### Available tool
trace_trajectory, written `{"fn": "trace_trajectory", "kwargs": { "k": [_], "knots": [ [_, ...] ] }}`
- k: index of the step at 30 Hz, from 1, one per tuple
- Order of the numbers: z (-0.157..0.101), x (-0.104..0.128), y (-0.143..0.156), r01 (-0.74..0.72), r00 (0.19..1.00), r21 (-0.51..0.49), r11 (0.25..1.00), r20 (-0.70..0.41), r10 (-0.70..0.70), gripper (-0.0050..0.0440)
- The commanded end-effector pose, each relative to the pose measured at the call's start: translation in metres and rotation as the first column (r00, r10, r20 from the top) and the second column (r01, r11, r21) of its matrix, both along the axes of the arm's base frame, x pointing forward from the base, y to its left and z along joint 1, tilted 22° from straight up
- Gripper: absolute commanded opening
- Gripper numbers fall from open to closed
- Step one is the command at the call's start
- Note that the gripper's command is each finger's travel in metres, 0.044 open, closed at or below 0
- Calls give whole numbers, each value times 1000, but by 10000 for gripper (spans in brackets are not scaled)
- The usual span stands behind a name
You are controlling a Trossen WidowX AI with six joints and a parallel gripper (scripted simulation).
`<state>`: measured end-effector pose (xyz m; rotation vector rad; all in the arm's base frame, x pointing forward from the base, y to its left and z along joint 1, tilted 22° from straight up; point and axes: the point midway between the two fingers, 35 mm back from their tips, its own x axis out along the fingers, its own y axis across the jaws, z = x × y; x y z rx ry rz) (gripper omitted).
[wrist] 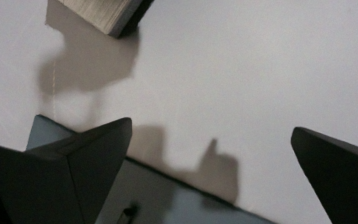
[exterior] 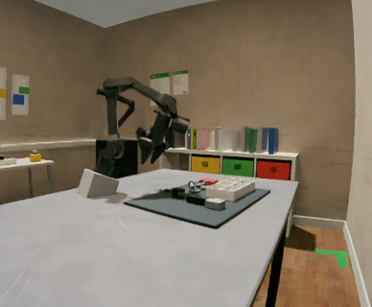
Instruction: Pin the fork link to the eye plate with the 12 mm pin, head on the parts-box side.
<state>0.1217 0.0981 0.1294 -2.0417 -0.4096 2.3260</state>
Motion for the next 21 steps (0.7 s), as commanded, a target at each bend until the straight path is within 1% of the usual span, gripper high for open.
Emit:
{"fn": "trace_trajectory", "kwargs": {
  "k": [1, 7, 10, 13, 15, 17, 21],
  "knots": [
    [-1, 23, -6, 40, 999, 32, 999, 31, -41, 440],
    [-13, 83, -30, 195, 974, 94, 976, 98, -204, 440],
    [-19, 115, -44, 276, 948, 132, 952, 127, -292, 440],
    [-25, 141, -55, 346, 918, 164, 924, 146, -369, 440],
    [-27, 154, -59, 374, 903, 180, 910, 155, -401, 440],
    [-27, 154, -59, 374, 903, 180, 910, 155, -401, 440],
    [-30, 167, -66, 404, 885, 198, 893, 164, -437, 440]
  ]
}}
